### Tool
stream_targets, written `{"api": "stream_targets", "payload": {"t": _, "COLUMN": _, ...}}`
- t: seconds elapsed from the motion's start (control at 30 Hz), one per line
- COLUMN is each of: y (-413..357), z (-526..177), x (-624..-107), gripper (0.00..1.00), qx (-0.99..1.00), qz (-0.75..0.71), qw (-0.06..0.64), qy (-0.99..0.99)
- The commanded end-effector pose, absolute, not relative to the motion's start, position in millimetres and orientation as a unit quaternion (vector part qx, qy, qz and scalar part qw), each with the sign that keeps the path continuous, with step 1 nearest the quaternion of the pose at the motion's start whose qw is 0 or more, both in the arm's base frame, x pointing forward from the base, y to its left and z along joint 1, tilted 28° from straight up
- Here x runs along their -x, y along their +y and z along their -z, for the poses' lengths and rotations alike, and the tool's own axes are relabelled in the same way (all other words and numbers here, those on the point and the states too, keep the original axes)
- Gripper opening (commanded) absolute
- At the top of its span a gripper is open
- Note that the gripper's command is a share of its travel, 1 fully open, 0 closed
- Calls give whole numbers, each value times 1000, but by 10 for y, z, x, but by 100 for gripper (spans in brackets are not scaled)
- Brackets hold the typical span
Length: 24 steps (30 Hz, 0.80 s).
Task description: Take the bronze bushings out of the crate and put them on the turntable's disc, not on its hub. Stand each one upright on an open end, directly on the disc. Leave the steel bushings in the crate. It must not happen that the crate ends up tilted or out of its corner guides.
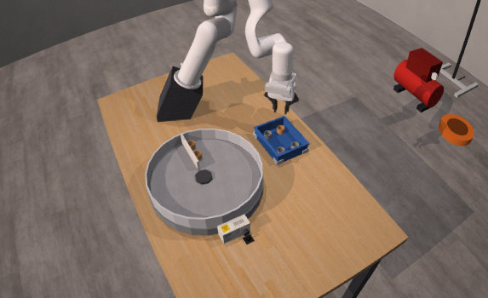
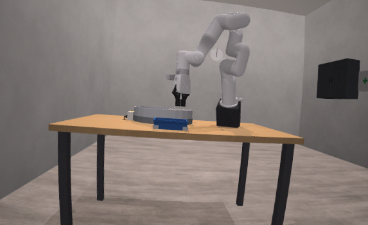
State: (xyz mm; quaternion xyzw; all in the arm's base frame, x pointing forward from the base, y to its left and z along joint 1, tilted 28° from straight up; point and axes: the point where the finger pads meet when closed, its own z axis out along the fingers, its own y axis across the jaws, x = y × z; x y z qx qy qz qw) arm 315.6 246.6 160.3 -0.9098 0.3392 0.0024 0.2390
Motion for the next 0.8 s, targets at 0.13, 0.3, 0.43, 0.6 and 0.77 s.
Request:
{"api": "stream_targets", "payload": {"t": 0.13, "y": 2478, "z": -1621, "x": -3177, "gripper": 41, "qx": 910, "qz": -2, "qw": 238, "qy": 339}}
{"api": "stream_targets", "payload": {"t": 0.3, "y": 2478, "z": -1621, "x": -3177, "gripper": 41, "qx": 910, "qz": -2, "qw": 238, "qy": 339}}
{"api": "stream_targets", "payload": {"t": 0.43, "y": 2478, "z": -1621, "x": -3177, "gripper": 41, "qx": 910, "qz": -2, "qw": 238, "qy": 339}}
{"api": "stream_targets", "payload": {"t": 0.6, "y": 2487, "z": -1602, "x": -3181, "gripper": 41, "qx": 910, "qz": -2, "qw": 238, "qy": 339}}
{"api": "stream_targets", "payload": {"t": 0.77, "y": 2519, "z": -1537, "x": -3192, "gripper": 41, "qx": 910, "qz": -2, "qw": 238, "qy": 339}}
